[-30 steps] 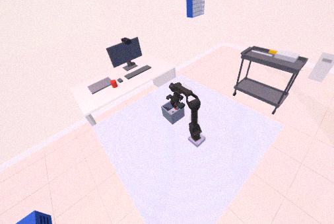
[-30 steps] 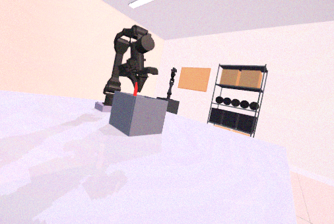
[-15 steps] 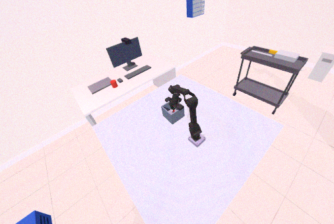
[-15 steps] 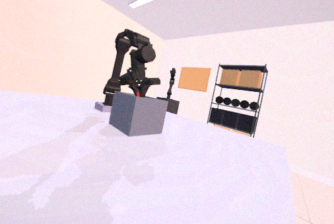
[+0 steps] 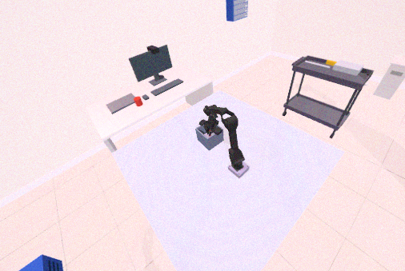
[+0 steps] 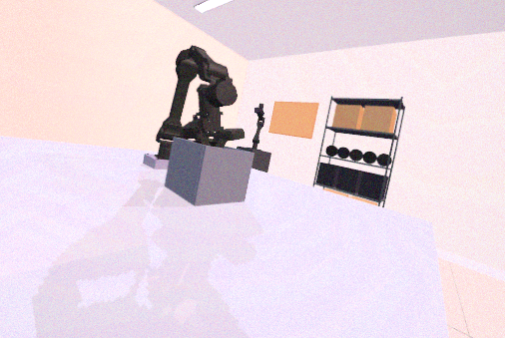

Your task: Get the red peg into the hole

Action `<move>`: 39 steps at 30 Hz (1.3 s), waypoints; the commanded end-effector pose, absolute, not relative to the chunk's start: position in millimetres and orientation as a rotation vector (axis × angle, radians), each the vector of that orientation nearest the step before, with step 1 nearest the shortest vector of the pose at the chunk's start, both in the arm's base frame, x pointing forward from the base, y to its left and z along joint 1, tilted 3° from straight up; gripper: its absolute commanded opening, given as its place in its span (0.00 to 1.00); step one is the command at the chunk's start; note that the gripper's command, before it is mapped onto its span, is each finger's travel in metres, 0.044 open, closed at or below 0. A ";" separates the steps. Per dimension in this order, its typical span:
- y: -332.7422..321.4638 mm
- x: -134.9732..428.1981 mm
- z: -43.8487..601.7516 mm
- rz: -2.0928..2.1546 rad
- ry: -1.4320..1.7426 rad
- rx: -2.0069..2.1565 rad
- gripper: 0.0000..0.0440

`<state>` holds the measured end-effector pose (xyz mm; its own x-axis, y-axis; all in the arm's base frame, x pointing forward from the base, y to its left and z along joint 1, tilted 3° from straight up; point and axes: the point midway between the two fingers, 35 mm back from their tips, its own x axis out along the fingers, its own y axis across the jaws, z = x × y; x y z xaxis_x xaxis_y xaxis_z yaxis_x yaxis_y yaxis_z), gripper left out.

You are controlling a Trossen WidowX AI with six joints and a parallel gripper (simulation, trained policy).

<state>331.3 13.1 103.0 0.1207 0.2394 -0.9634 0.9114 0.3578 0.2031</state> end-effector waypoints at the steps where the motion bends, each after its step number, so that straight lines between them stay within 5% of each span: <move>1: 18.8 327.5 89.0 -0.684 1.449 1.110 0.28; 22: 15.9 357.1 134.1 -0.550 1.476 1.213 0.31; 32: 16.1 366.9 158.6 -0.452 1.473 1.298 0.45; 39: 12.0 374.5 165.6 -0.408 1.470 1.318 0.45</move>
<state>370.7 13.3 162.5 0.1732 0.4883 -0.8553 0.8723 0.3273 0.3634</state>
